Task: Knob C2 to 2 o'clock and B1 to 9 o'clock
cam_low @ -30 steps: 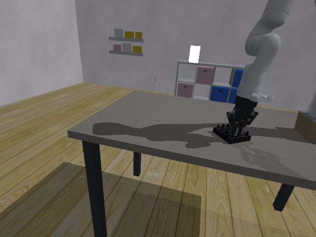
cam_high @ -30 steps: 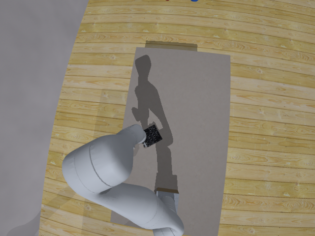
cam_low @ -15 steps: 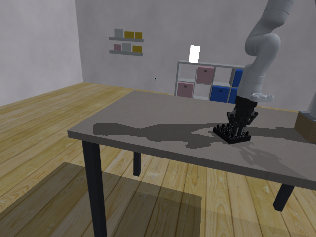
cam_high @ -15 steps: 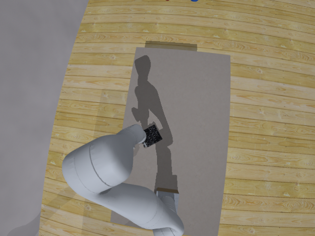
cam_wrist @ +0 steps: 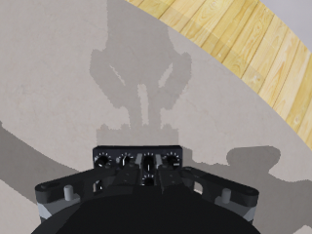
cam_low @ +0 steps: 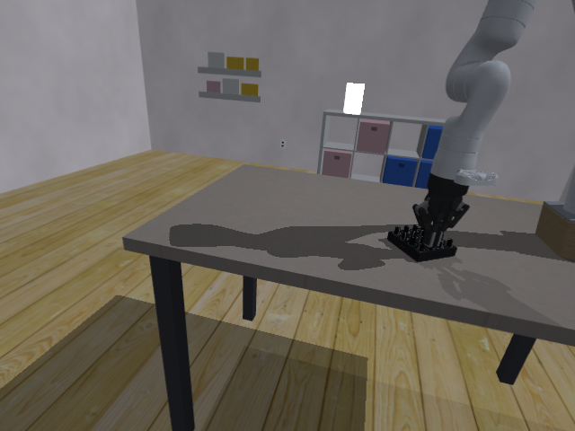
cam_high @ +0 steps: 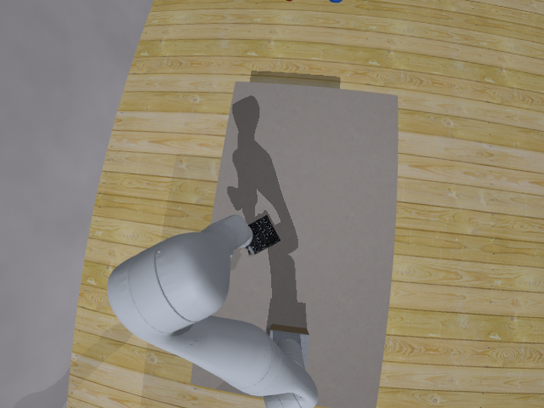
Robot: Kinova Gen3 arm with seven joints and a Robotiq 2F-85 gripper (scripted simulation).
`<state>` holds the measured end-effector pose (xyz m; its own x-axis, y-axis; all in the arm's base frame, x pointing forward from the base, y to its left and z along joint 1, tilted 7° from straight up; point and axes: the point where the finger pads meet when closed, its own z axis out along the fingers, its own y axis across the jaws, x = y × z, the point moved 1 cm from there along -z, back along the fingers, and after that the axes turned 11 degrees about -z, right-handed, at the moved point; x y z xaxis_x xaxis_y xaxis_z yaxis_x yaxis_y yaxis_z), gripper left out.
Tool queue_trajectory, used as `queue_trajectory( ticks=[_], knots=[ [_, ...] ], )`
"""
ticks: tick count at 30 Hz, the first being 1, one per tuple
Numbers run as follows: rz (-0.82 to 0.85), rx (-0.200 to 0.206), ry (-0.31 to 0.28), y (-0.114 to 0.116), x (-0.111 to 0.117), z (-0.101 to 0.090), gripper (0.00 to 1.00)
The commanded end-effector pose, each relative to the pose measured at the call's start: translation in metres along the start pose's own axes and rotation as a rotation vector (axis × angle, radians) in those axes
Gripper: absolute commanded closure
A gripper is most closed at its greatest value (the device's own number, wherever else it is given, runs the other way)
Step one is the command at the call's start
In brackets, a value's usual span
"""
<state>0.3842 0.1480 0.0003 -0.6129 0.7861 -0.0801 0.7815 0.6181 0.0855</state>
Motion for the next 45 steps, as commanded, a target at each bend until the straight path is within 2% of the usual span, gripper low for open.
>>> queue_trajectory(
  ticks=[1, 45],
  knots=[
    [0.000, 0.000, 0.000, 0.0002, -0.0001, 0.0000, 0.92],
    [-0.033, 0.000, 0.000, 0.0002, -0.0001, 0.0000, 0.92]
  ],
)
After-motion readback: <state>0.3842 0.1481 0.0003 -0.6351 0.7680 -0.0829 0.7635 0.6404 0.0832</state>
